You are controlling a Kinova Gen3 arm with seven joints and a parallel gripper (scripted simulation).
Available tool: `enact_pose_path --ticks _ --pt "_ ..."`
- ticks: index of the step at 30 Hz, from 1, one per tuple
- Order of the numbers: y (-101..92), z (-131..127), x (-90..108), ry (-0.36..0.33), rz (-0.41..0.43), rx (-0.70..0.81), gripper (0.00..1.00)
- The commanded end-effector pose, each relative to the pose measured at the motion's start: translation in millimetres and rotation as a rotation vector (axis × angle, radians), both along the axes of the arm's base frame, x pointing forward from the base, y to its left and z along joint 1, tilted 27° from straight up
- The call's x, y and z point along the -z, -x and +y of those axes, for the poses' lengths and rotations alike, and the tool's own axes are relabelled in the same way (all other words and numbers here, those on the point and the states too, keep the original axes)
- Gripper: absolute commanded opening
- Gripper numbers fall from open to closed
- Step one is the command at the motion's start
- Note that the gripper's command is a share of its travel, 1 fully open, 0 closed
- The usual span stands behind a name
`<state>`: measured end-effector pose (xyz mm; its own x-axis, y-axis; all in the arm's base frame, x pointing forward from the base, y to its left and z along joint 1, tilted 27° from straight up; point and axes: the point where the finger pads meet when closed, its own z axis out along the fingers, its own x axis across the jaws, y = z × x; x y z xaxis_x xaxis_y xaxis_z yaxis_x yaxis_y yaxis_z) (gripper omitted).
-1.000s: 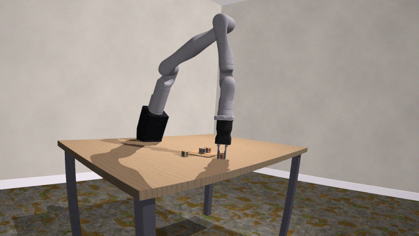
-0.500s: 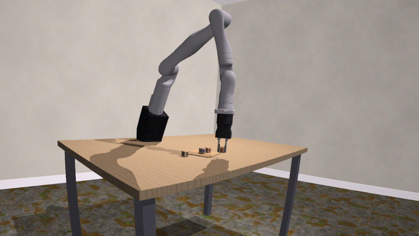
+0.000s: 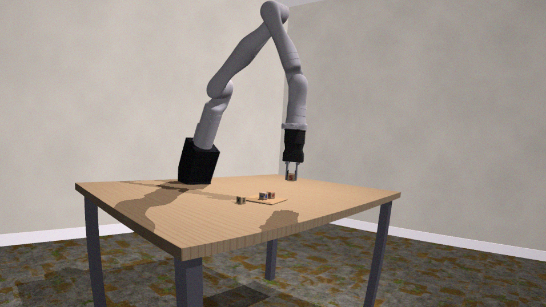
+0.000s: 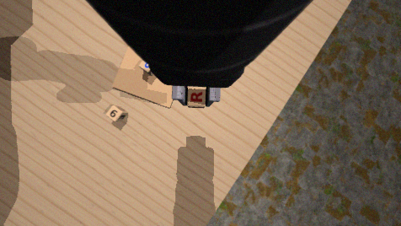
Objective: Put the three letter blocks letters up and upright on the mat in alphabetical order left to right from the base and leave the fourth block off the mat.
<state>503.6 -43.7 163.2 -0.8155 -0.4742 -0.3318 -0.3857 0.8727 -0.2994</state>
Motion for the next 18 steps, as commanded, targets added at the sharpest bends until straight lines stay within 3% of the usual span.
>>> enact_pose_path --ticks 1,18 --pt "0.5 -2.0 -7.7 0.000 -0.007 0.002 0.49" --pt "1.3 -2.8 -5.1 0.007 -0.001 -0.011 0.49"
